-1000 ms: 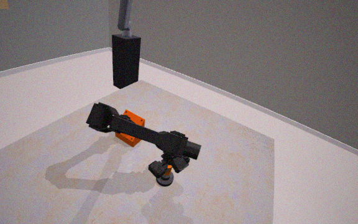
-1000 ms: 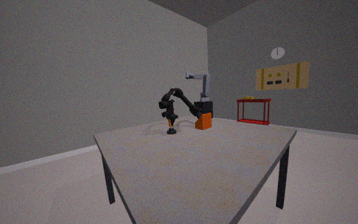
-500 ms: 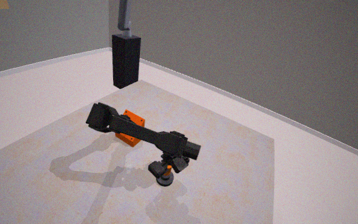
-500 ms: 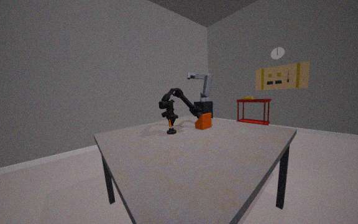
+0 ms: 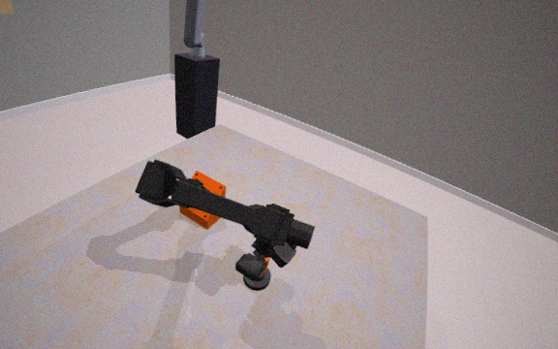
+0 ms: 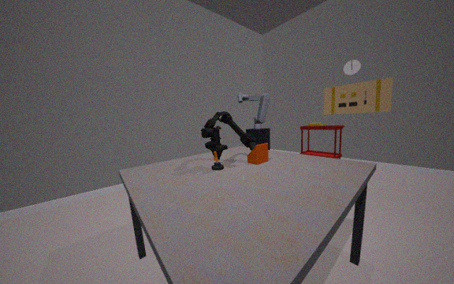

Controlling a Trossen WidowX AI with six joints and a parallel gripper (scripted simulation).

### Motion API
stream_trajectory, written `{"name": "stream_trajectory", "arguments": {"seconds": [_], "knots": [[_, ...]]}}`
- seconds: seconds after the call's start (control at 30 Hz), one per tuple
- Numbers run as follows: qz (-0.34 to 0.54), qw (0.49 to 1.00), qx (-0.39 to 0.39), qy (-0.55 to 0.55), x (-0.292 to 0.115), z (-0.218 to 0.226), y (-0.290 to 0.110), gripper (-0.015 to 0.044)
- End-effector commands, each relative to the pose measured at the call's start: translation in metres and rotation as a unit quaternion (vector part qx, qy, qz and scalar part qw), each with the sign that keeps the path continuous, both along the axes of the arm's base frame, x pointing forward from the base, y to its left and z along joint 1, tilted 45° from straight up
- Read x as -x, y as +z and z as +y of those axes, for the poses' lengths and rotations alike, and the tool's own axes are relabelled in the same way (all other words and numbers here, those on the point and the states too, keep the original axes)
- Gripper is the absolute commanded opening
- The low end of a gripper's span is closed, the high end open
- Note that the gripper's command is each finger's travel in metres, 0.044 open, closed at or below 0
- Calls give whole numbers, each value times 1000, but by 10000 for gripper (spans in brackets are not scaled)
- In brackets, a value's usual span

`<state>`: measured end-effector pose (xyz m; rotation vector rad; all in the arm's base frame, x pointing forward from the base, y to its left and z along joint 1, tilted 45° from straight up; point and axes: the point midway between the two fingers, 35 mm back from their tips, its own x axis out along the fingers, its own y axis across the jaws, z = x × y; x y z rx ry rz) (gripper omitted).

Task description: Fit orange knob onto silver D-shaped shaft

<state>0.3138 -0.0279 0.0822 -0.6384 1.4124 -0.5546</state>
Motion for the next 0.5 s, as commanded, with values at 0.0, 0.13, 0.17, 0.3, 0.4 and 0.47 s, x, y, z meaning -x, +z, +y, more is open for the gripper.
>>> {"name": "stream_trajectory", "arguments": {"seconds": [0.0, 0.13, 0.17, 0.3, 0.4, 0.47], "knots": [[2, 1000, 1, 4, 0, -1, 0, 0], [2, 1000, 1, 4, 1, -1, 0, 0], [2, 1000, 1, 4, 1, -1, 0, 0], [2, 1000, 1, 4, 1, -3, -1, 0], [2, 1000, 1, 4, 1, -3, -1, 0], [2, 1000, 1, 4, 1, -3, -1, 0]]}}
